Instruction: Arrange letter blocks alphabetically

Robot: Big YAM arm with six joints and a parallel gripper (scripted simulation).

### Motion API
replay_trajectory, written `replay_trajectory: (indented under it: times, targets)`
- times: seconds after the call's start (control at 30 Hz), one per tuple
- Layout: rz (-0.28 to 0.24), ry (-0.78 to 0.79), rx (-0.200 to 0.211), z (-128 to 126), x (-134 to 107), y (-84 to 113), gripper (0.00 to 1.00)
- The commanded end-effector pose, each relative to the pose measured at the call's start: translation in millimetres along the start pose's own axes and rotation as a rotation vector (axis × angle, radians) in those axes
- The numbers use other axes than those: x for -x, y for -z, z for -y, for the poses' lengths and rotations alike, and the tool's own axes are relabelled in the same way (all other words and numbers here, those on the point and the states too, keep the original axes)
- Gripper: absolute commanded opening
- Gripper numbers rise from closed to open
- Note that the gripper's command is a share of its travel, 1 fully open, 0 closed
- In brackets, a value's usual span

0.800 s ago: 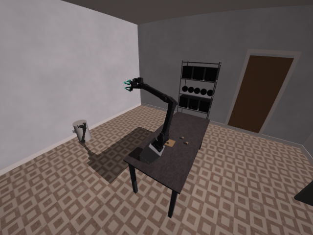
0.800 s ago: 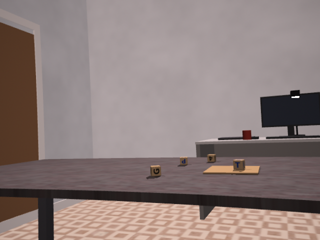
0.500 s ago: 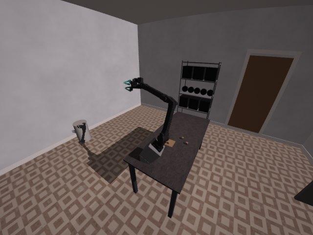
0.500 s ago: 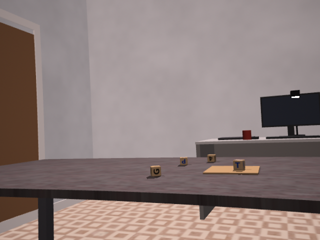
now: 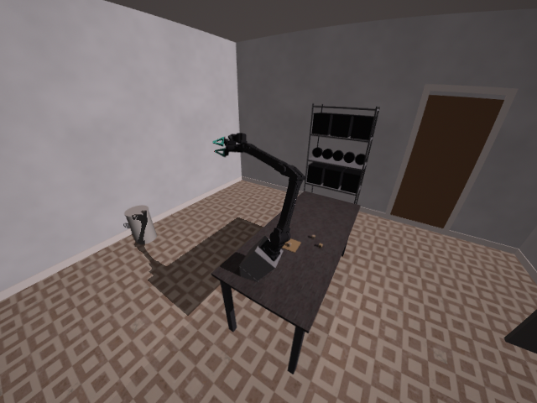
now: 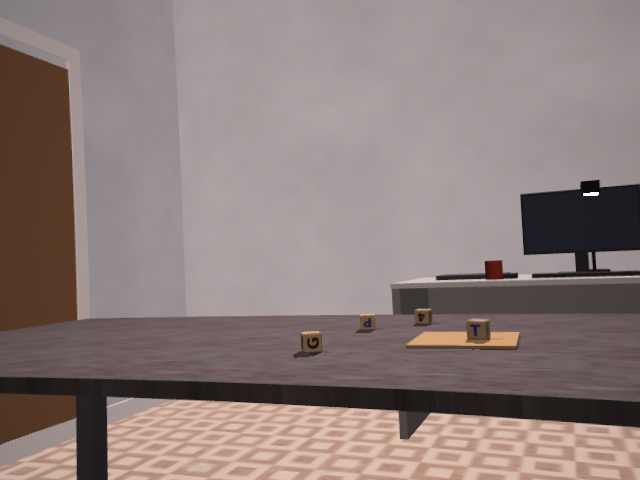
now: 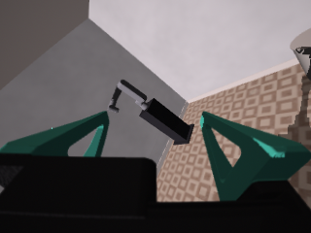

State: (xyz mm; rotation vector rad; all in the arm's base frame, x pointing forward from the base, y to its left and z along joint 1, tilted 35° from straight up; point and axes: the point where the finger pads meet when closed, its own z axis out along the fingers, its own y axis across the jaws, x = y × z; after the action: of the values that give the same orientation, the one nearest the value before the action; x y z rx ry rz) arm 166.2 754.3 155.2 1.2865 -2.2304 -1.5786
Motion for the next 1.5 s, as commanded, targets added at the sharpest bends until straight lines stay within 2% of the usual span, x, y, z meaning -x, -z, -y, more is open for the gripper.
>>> replay_trajectory:
  times: [0.0, 0.03, 0.07, 0.1, 0.13, 0.2, 0.3, 0.37, 0.4, 0.43, 0.47, 0.5, 0.53, 0.57, 0.63, 0.67, 0.7, 0.73, 0.87, 0.9, 0.93, 0.97, 1.0, 1.03, 1.1, 1.13, 1.2, 1.23, 1.27, 1.3, 1.43, 1.47]
  targets:
    - [0.056, 0.064, -0.046, 18, 20, 39.8, 1.00]
    - [0.071, 0.082, -0.073, 33, 24, 50.8, 1.00]
    - [0.067, 0.077, -0.075, 37, 22, 48.4, 1.00]
    - [0.083, 0.097, -0.108, 54, 26, 61.6, 1.00]
    - [0.083, 0.097, -0.108, 54, 26, 61.6, 1.00]
    - [0.123, 0.156, -0.187, 86, 36, 99.4, 1.00]
    - [0.120, 0.153, -0.188, 89, 35, 98.0, 1.00]
    - [0.147, 0.212, -0.292, 134, 39, 142.0, 1.00]
    - [0.147, 0.212, -0.292, 134, 39, 142.0, 1.00]
    - [0.154, 0.241, -0.351, 160, 38, 166.7, 1.00]
    - [0.148, 0.235, -0.351, 165, 36, 164.1, 1.00]
    - [0.151, 0.266, -0.414, 191, 33, 191.1, 1.00]
    - [0.148, 0.263, -0.414, 193, 32, 190.0, 1.00]
    - [0.148, 0.298, -0.478, 217, 29, 220.7, 1.00]
    - [0.147, 0.296, -0.478, 218, 29, 219.9, 1.00]
    - [0.139, 0.328, -0.545, 242, 23, 251.3, 1.00]
    - [0.139, 0.328, -0.545, 242, 23, 251.3, 1.00]
    - [0.120, 0.354, -0.612, 269, 12, 281.9, 1.00]
    - [0.120, 0.354, -0.612, 269, 12, 281.9, 1.00]
    - [0.094, 0.379, -0.677, 295, 0, 313.1, 1.00]
    - [0.094, 0.379, -0.677, 295, 0, 313.1, 1.00]
    - [0.061, 0.401, -0.739, 320, -16, 344.3, 1.00]
    - [0.061, 0.401, -0.739, 320, -16, 344.3, 1.00]
    - [0.021, 0.421, -0.797, 343, -34, 375.1, 1.00]
    - [0.003, 0.403, -0.788, 356, -42, 367.1, 1.00]
    - [-0.036, 0.426, -0.842, 372, -59, 399.8, 1.00]
    - [-0.036, 0.426, -0.842, 372, -59, 399.9, 1.00]
    - [-0.078, 0.449, -0.893, 385, -77, 432.1, 1.00]
    - [-0.078, 0.449, -0.893, 385, -77, 432.1, 1.00]
    - [-0.128, 0.464, -0.935, 399, -97, 460.9, 1.00]
    - [-0.128, 0.464, -0.934, 400, -97, 460.9, 1.00]
    - [-0.183, 0.474, -0.967, 414, -121, 486.2, 1.00]
